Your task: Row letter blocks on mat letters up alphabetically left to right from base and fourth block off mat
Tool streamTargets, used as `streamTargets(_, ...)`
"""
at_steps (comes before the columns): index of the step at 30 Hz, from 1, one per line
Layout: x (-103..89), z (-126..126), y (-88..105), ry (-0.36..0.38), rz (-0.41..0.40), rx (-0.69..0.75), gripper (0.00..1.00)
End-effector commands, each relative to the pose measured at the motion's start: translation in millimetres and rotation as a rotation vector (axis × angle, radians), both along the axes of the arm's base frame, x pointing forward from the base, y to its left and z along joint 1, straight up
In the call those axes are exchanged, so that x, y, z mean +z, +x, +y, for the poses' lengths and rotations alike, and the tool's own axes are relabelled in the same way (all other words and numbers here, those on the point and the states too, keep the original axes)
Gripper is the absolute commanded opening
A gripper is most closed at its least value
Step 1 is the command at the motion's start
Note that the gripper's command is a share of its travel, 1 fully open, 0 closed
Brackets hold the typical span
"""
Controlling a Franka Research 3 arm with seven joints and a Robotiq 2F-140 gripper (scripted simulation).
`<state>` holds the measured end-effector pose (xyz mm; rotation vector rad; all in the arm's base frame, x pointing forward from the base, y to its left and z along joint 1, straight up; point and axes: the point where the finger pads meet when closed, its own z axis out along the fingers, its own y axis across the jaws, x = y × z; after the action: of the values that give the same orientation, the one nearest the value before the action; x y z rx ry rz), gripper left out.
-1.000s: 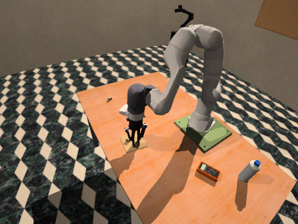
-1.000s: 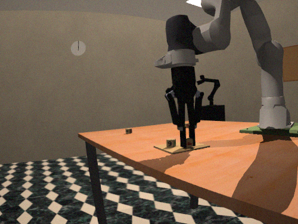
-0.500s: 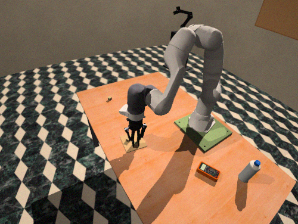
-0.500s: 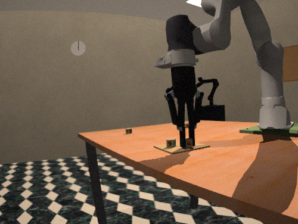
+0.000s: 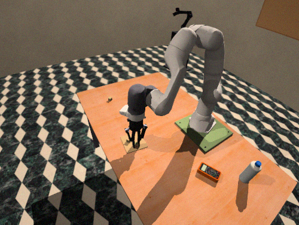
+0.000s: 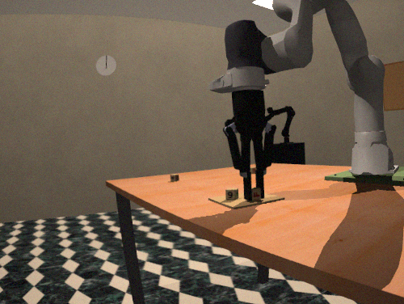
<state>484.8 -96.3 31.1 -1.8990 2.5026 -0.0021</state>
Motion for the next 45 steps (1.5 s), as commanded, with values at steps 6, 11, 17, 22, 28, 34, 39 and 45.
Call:
streamTargets(6,1.2,-0.8,2.6,-0.002,-0.005,-0.005,0.22)
streamTargets(11,1.2,-0.9,4.4,-0.002,-0.005,-0.007,0.22)
streamTargets(17,1.2,-1.0,5.8,-0.002,-0.005,-0.008,0.22)
streamTargets(22,1.2,-1.0,5.8,-0.002,-0.005,-0.008,0.22)
streamTargets(28,1.2,-1.0,5.8,-0.002,-0.005,-0.008,0.22)
streamTargets(34,1.2,-1.0,5.8,-0.002,-0.005,-0.008,0.22)
streamTargets(39,1.2,-1.0,5.8,-0.002,-0.005,-0.008,0.22)
streamTargets(45,1.2,-0.9,5.3,-0.002,-0.005,-0.008,0.22)
